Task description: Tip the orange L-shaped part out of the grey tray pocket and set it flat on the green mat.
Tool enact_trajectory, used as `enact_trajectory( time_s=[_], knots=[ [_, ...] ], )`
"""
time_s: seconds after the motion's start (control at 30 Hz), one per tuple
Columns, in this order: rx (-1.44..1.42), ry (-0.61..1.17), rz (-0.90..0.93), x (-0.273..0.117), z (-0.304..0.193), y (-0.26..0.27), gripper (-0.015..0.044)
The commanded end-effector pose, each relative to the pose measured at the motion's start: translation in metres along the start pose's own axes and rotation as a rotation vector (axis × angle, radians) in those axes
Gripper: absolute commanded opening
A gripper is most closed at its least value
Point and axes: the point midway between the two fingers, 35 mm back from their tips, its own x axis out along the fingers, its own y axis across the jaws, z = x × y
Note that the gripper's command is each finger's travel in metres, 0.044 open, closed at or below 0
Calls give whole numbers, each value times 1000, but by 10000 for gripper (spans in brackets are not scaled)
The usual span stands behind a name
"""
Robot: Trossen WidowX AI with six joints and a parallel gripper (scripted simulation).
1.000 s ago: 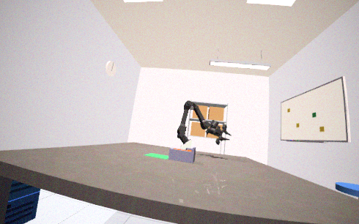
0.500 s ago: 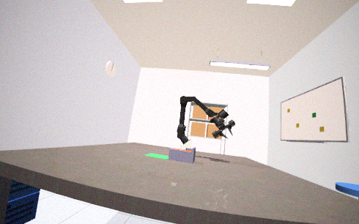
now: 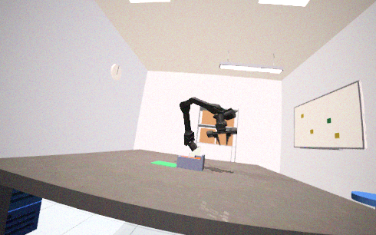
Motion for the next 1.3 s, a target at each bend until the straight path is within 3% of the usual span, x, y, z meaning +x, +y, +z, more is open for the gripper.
enact_trajectory(
  time_s=[0.0, 0.17, 0.43, 0.7, 1.27],
  knots=[
    [-65, 149, -134, 2, 40, -58, 180],
    [-111, 263, -210, 1, 59, -102, 180],
    [-113, 267, -212, 3, 60, -104, 180],
    [-112, 265, -215, 69, 43, -120, 180],
    [-112, 265, -215, 78, 40, -122, 180]
  ],
)
